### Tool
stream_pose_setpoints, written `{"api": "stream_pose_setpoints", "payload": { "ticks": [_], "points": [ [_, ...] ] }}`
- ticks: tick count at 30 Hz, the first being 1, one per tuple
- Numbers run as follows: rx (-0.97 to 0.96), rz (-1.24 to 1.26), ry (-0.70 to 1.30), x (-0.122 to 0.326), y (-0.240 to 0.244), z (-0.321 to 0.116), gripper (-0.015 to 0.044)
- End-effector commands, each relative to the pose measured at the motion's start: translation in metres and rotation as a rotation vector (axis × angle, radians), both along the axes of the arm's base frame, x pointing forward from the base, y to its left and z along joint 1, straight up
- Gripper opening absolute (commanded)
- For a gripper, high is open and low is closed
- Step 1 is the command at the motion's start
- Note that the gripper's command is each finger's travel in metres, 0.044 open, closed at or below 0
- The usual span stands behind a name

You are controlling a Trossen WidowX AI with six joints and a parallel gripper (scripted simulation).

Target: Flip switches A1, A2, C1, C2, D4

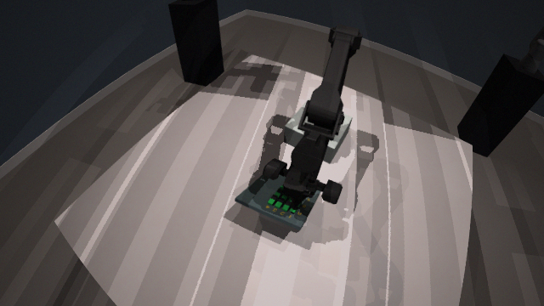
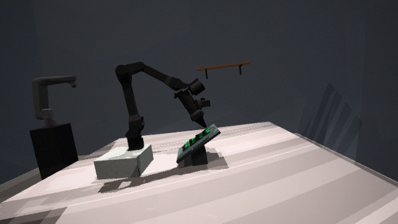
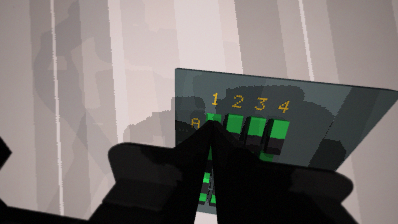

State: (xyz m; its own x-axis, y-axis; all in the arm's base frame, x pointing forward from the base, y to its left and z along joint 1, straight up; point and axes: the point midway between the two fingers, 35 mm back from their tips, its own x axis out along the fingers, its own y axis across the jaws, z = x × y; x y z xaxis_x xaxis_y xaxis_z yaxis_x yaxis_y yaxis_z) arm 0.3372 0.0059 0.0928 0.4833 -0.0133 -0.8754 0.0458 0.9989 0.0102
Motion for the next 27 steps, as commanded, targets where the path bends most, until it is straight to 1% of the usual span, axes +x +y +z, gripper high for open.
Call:
{"api": "stream_pose_setpoints", "payload": {
  "ticks": [1,27],
  "points": [
    [0.000,-0.002,-0.001,0.0001,-0.0002,-0.0004,0.0000],
    [0.000,-0.002,-0.001,0.0016,-0.0003,-0.0029,0.0000]
  ]
}}
